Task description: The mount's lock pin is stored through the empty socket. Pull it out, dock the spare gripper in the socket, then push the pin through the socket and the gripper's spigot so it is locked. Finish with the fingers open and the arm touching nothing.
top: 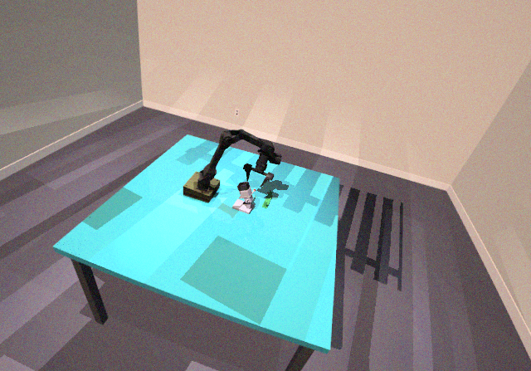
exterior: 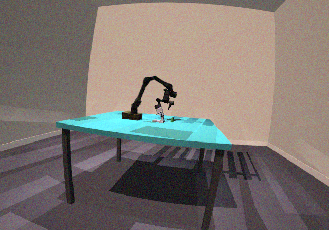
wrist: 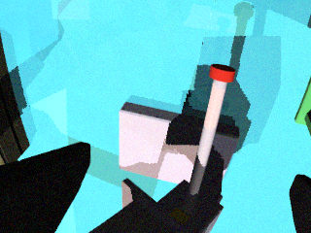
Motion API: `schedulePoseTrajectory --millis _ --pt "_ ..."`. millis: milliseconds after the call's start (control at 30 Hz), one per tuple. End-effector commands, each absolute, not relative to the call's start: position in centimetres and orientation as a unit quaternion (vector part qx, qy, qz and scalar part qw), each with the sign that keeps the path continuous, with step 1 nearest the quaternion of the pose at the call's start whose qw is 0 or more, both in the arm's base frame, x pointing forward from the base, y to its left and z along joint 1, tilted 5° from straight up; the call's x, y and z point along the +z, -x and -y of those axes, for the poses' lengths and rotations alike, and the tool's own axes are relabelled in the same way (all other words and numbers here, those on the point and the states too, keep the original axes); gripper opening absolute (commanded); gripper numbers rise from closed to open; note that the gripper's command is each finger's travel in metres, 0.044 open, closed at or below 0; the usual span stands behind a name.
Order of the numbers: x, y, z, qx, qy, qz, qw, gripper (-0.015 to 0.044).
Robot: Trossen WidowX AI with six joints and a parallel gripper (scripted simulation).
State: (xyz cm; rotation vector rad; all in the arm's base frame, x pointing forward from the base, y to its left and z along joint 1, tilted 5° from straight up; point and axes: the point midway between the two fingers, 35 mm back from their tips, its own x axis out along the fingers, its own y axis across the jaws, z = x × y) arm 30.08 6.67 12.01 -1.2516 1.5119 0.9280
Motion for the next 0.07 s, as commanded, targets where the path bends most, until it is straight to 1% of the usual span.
schedulePoseTrajectory --millis 0,33 --pt "12.02 -30.10 -6.68 0.379 0.511 -0.615 0.466 0.0440" --pt "12.02 -30.10 -6.68 0.379 0.511 -0.615 0.466 0.0440"
